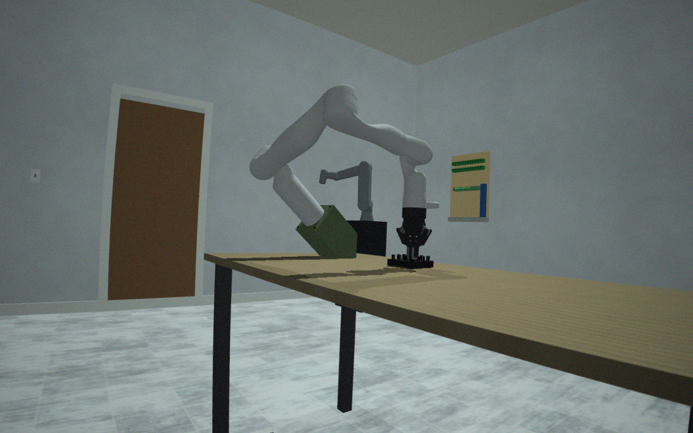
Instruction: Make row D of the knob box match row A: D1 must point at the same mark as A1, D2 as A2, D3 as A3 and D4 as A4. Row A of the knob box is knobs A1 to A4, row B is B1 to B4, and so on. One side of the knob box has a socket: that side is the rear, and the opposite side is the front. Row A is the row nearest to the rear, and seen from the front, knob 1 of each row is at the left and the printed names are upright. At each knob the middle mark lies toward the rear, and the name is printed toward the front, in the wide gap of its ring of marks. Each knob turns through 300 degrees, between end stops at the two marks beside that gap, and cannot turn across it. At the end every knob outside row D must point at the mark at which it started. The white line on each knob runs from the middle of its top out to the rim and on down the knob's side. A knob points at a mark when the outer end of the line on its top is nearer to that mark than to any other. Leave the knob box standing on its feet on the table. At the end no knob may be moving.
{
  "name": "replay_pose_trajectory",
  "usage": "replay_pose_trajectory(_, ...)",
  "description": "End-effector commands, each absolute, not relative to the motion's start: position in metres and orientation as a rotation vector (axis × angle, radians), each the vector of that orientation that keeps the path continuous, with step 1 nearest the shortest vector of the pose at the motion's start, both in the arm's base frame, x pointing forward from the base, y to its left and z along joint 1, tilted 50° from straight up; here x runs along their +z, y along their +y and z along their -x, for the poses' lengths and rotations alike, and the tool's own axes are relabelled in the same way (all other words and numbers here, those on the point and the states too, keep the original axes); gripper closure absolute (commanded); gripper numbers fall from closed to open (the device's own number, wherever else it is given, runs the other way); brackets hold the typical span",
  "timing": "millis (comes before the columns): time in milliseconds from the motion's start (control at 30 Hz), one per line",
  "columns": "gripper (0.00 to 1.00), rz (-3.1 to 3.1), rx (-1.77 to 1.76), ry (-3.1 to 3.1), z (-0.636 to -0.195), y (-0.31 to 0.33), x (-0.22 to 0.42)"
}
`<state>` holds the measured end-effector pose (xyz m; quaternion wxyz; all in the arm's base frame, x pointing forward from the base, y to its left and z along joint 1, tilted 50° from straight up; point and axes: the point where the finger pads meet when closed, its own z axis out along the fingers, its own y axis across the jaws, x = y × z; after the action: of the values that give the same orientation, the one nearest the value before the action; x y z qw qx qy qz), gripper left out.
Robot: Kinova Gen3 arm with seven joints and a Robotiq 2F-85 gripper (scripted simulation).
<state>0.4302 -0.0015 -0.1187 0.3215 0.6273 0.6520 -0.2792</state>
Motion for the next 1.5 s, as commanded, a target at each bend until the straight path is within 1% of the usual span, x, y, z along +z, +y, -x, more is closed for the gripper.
replay_pose_trajectory(0,0.92,-1.657,-0.725,1.701,-0.4305,-0.0006,-0.1184)
replay_pose_trajectory(833,0.92,-1.813,-0.615,1.482,-0.4305,-0.0006,-0.1184)
replay_pose_trajectory(1467,0.92,-1.969,-0.479,1.205,-0.4305,-0.0006,-0.1184)
